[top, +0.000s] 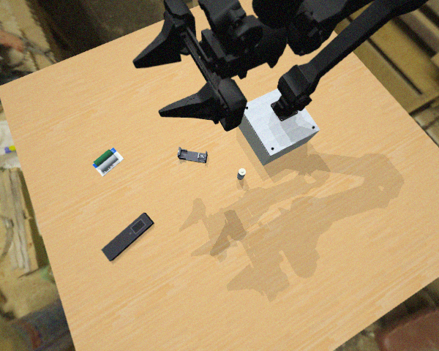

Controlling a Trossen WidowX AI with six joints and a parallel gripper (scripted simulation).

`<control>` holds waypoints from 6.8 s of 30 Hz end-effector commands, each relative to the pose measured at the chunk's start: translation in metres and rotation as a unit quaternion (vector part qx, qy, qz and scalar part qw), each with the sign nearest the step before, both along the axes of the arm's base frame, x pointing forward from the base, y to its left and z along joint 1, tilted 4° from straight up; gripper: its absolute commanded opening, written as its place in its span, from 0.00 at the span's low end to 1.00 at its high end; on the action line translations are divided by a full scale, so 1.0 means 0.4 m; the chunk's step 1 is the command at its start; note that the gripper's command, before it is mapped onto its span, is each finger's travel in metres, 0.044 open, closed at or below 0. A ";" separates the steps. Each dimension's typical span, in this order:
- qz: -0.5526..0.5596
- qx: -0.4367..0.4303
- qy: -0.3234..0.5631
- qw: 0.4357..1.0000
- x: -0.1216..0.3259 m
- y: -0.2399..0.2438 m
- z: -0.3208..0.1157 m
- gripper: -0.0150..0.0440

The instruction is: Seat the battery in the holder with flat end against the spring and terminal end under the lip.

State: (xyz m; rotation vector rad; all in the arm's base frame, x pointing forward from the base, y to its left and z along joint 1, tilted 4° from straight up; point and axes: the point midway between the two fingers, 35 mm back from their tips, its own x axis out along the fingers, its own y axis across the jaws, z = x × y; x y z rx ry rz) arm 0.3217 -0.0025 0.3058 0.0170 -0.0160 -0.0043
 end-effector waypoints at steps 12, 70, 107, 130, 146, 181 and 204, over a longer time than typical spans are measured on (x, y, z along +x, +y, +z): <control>0.271 -0.253 0.438 0.819 -0.135 0.278 -0.498 0.40; 0.418 -0.379 0.583 0.584 -0.279 0.288 -0.826 0.25; 0.417 -0.380 0.583 0.585 -0.213 0.245 -0.629 0.25; -0.087 0.130 0.713 0.684 -0.170 0.235 -0.792 0.65; -0.109 0.152 0.709 0.680 -0.169 0.234 -0.798 0.65; -0.109 0.152 0.709 0.680 -0.172 0.241 -0.924 0.61; -0.109 0.152 0.709 0.680 -0.168 0.235 -0.810 0.38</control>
